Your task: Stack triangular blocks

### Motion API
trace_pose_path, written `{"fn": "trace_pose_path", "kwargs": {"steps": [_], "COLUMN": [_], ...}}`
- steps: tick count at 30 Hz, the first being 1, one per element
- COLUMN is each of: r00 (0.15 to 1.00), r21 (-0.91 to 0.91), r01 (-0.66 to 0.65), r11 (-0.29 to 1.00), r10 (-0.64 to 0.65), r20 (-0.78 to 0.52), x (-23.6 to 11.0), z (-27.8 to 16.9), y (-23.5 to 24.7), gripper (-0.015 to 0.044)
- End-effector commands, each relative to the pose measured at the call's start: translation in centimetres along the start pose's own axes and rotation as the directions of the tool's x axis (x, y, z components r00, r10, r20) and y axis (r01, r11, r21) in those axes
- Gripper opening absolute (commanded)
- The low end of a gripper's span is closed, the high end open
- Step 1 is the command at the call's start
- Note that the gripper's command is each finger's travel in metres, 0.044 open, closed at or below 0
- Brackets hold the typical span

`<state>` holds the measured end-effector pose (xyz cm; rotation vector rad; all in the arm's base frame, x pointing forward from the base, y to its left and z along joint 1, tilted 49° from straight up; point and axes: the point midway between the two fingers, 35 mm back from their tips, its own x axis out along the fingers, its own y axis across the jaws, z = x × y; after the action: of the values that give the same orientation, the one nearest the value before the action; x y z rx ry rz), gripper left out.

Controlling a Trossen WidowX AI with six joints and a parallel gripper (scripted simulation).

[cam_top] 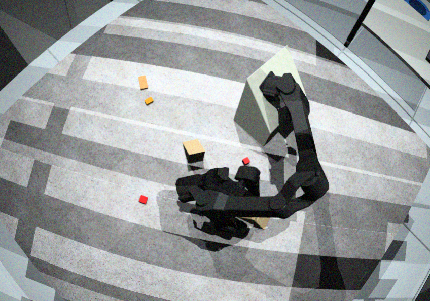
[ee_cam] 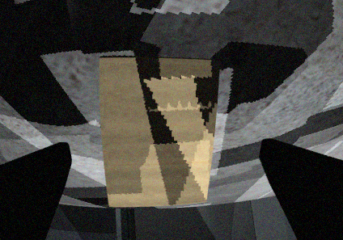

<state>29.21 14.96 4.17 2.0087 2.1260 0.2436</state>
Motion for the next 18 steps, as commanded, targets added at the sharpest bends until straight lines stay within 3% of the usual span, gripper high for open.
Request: {"fn": "trace_pose_path", "kwargs": {"steps": [1,13,18], "r00": [0.999,0.999,0.999], "r21": [-0.003,-0.019,-0.014], "r01": [0.003,0.000,0.005], "r11": [1.000,1.000,1.000], "r10": [-0.003,0.000,-0.006], "r20": [-0.036,-0.038,-0.034], "x": [1.89,1.92,1.86], "z": [-0.32,-0.28,-0.27], "y": [0.54,0.61,0.51], "gripper": [0.0440,0.0440,0.0309]}}
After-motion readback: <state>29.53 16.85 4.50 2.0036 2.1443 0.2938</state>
